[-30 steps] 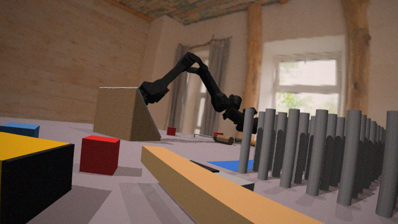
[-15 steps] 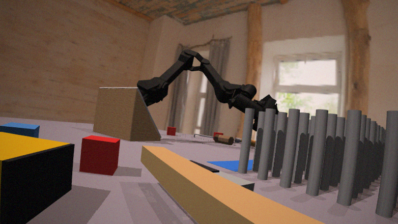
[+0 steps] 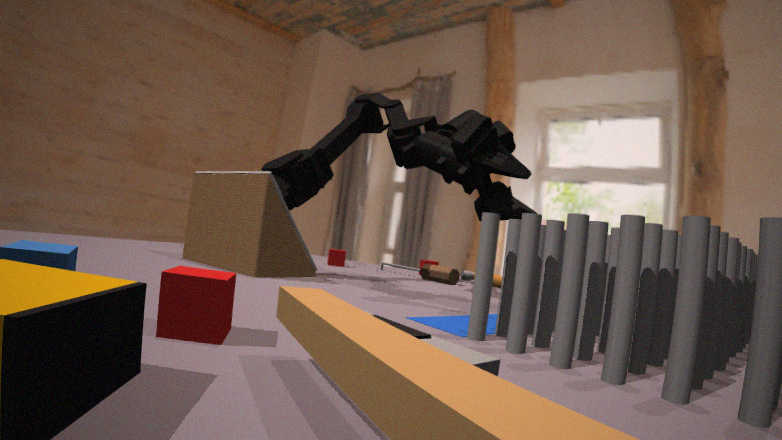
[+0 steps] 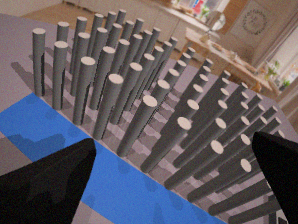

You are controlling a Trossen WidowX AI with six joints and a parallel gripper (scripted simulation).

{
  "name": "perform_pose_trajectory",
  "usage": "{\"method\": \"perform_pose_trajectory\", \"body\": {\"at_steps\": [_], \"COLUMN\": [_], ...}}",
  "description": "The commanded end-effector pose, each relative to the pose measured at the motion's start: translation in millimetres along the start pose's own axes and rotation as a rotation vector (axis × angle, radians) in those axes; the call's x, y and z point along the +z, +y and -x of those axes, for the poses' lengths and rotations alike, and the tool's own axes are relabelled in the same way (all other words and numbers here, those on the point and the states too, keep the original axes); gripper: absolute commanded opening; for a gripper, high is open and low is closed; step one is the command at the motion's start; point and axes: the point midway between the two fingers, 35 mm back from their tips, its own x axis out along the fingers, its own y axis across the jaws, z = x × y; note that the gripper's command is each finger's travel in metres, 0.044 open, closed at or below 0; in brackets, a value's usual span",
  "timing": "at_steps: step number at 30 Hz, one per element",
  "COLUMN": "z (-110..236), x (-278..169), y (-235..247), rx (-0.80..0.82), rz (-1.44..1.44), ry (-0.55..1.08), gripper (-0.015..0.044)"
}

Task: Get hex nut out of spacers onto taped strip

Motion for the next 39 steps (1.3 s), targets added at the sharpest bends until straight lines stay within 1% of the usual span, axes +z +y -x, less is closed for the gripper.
{"method": "perform_pose_trajectory", "body": {"at_steps": [1, 36, 38, 39], "z": [14, 14, 11, 8], "x": [-21, -21, -20, -19], "y": [-42, -42, -33, -21], "rx": [-0.072, -0.072, -0.048, -0.015], "rz": [-0.038, -0.038, 0.019, 0.091], "ry": [0.038, 0.038, 0.059, 0.084], "gripper": [0.0440, 0.0440, 0.0440, 0.0440]}}
